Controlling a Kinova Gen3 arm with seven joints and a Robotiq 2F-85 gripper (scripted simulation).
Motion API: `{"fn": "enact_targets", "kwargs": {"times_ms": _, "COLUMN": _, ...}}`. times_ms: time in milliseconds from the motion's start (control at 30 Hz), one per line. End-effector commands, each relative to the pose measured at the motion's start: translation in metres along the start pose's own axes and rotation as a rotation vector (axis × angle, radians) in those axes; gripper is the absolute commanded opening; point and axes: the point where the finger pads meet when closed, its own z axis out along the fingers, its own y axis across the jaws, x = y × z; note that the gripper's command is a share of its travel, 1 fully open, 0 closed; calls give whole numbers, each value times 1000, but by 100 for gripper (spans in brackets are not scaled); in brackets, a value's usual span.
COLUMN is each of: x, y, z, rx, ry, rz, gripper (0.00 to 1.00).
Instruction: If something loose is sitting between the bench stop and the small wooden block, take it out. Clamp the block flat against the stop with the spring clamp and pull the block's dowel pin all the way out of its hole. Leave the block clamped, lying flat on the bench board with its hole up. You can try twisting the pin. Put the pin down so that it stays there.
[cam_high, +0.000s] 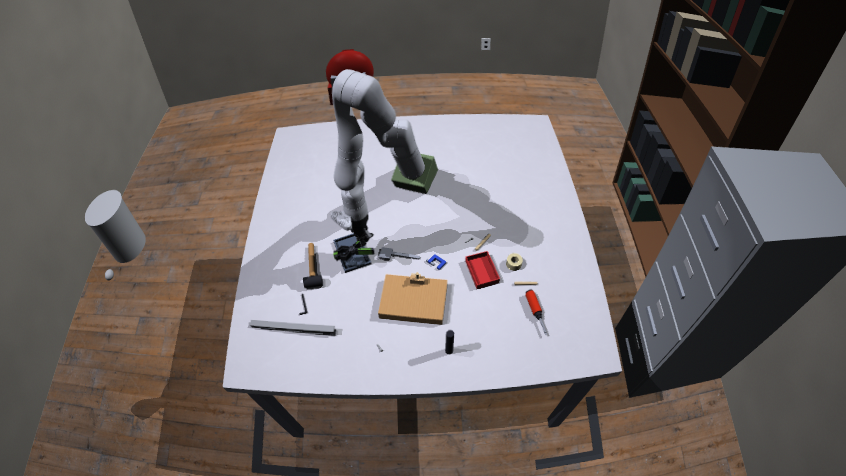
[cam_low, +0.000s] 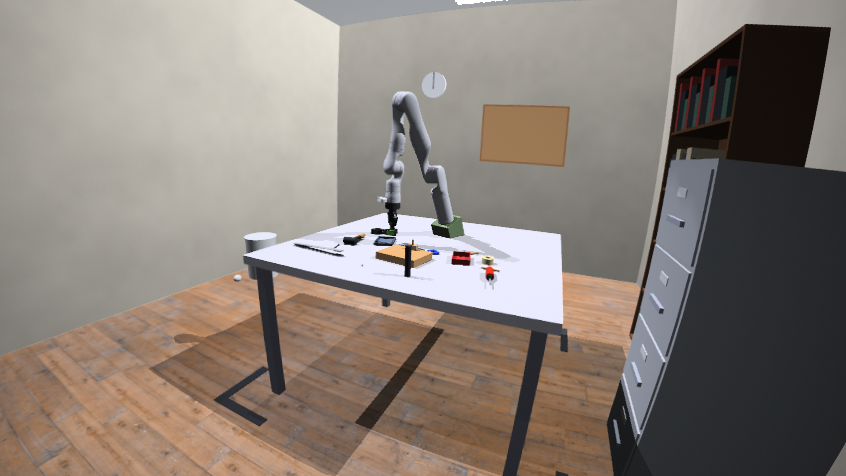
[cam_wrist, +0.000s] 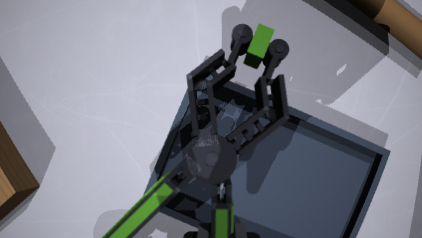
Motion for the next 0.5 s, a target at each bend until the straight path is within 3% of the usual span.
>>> {"fn": "enact_targets", "kwargs": {"times_ms": 0, "x": 0, "y": 0, "z": -2, "rx": -3, "ry": -4, "rz": 1, "gripper": 10}}
{"fn": "enact_targets", "kwargs": {"times_ms": 467, "x": 0, "y": 0, "z": -8, "rx": -3, "ry": -4, "rz": 1, "gripper": 10}}
